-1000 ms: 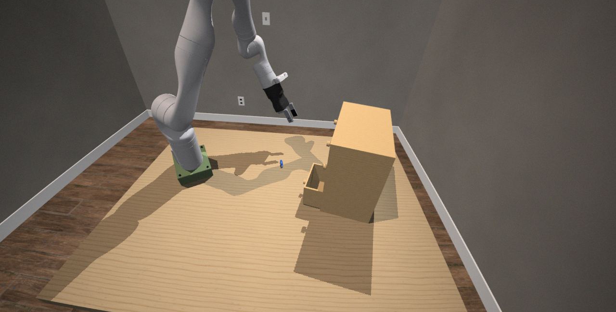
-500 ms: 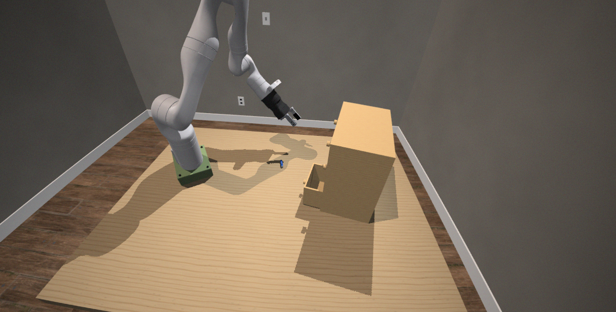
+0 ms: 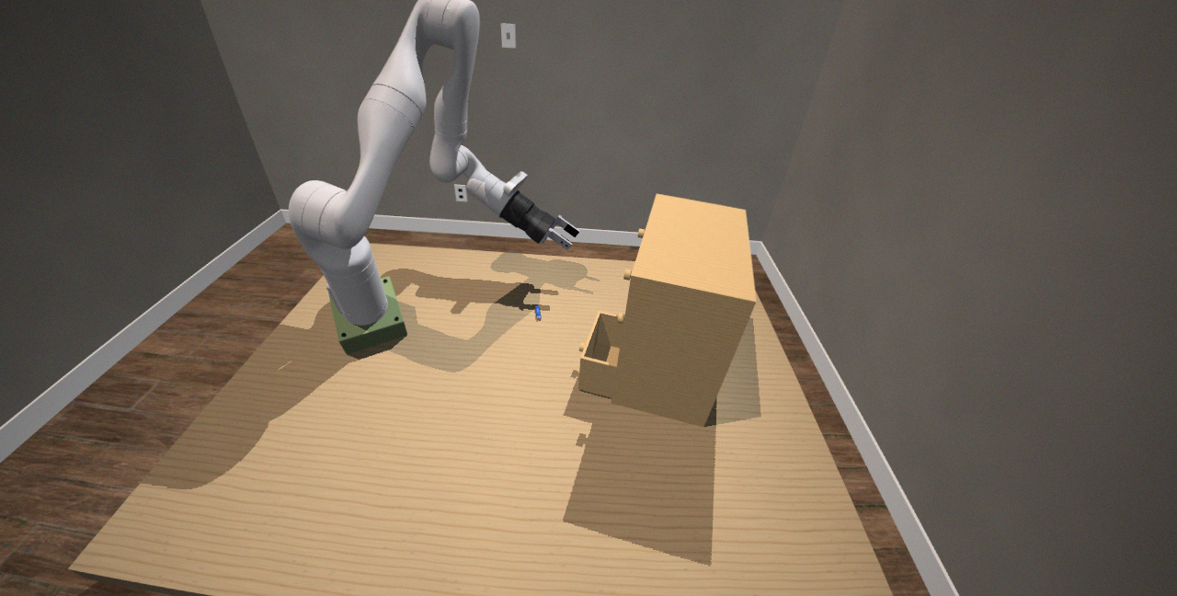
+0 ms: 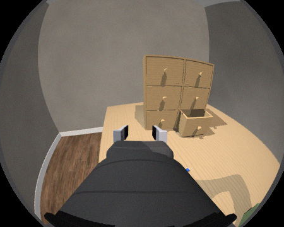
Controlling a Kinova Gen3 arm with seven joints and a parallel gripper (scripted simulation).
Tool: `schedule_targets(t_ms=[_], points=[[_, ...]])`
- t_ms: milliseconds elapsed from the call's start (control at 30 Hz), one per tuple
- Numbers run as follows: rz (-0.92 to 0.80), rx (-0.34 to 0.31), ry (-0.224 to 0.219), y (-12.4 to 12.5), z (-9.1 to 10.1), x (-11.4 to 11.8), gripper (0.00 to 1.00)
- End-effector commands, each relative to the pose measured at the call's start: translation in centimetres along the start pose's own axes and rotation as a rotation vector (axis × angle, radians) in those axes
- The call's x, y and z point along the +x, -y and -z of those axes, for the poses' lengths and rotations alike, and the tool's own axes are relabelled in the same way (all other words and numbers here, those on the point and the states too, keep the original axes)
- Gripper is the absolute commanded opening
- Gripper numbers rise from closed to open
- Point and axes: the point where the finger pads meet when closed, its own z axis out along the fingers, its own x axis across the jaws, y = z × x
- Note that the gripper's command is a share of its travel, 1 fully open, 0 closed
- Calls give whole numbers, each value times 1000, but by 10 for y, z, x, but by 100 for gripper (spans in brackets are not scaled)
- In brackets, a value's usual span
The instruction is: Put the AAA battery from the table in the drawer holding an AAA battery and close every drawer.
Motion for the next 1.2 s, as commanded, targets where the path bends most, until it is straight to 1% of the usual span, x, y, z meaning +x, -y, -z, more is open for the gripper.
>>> schedule_targets(t_ms=[0, 133, 200, 400, 533, 767, 800, 1167], points=[[48, 50, -5, -18, -6, 3, 100], [48, 106, -4, -20, -11, 3, 100], [48, 106, -4, -20, -11, 3, 100], [48, 154, -3, -22, -16, 3, 100], [48, 167, -2, -23, -17, 3, 100], [48, 170, -2, -23, -17, 3, 100], [48, 170, -2, -23, -17, 3, 67], [48, 170, -2, -23, -17, 3, 67]])
